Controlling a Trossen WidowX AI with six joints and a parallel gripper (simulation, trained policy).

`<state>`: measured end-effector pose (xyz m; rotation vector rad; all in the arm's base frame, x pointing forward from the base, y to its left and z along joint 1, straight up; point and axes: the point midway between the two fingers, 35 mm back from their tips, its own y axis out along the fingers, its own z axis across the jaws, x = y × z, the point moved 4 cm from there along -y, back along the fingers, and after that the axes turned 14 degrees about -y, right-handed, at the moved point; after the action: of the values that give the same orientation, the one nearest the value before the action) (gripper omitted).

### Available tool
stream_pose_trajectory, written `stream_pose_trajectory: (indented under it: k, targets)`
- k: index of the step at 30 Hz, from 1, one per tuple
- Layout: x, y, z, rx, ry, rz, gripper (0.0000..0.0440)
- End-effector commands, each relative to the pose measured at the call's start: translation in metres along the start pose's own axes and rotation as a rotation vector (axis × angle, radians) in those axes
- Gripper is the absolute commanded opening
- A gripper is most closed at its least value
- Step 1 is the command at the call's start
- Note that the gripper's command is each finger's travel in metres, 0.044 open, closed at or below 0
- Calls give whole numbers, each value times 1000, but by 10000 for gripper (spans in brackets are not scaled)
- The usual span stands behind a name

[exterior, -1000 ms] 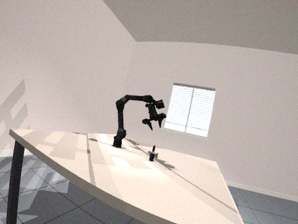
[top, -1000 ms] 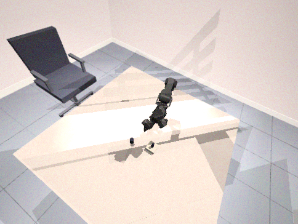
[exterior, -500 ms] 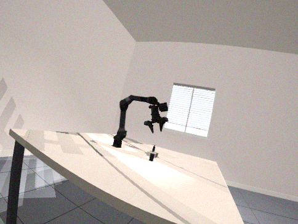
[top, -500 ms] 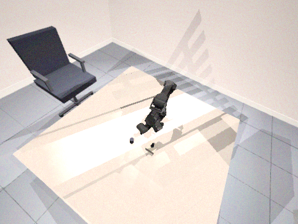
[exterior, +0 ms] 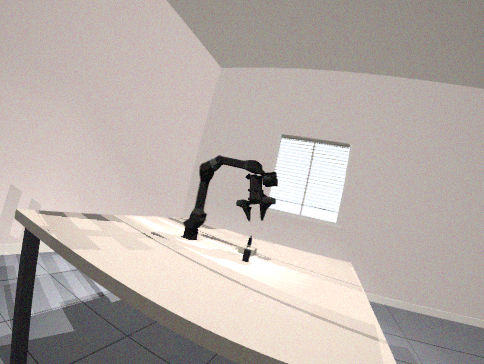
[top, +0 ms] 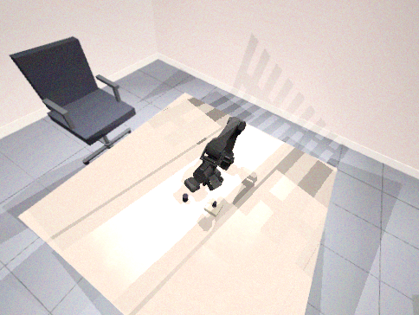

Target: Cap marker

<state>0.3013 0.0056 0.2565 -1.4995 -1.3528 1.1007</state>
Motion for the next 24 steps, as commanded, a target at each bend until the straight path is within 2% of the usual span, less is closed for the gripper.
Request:
stream_pose_trajectory:
  k: [1, 24]
  targets:
    - [-3, 5, -2, 23, 20, -8, 323]
    - [-32, 48, -16, 178, 123, -38, 319]
